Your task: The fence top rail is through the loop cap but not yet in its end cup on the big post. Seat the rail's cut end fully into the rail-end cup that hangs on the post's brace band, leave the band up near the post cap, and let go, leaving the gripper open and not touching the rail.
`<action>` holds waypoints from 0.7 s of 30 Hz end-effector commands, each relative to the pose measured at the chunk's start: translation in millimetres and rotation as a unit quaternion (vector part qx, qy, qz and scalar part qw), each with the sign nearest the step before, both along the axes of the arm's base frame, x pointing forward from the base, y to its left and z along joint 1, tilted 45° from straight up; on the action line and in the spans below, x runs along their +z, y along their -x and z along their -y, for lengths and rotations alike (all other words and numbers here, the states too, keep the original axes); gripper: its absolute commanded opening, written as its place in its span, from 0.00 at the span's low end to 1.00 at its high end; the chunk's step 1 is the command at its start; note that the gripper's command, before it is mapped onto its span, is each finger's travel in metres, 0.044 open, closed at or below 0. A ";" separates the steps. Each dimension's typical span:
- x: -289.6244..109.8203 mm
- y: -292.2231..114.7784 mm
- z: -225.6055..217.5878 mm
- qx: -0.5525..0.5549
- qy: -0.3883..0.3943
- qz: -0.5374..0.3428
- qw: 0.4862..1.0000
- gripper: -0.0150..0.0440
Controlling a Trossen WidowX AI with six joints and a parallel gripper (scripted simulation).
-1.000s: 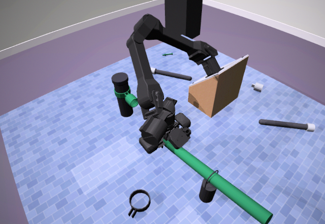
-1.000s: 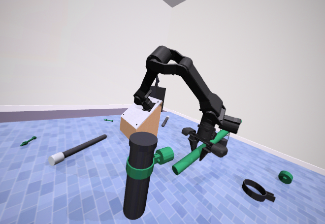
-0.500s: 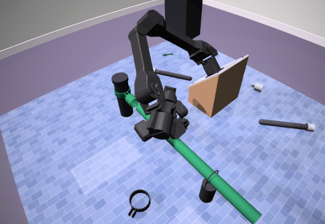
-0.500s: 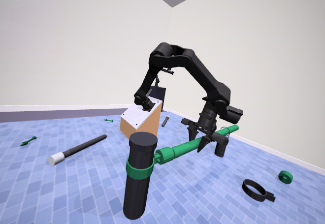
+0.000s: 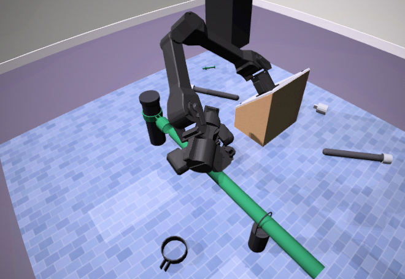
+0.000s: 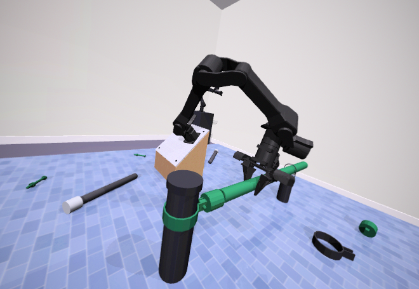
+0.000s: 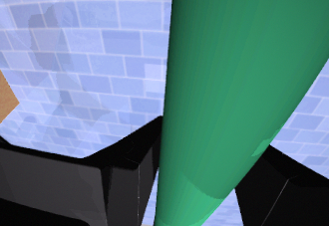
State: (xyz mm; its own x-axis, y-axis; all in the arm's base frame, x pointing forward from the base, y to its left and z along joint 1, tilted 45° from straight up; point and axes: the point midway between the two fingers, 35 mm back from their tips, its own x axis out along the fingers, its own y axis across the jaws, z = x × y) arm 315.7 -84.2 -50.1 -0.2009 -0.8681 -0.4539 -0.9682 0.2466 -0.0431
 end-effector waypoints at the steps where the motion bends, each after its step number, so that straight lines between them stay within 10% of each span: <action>1: 0.2 -0.3 -0.3 0.002 0.001 0.000 1.000 0.25; 21: 5.9 -6.9 -1.8 0.002 0.001 0.000 1.000 0.25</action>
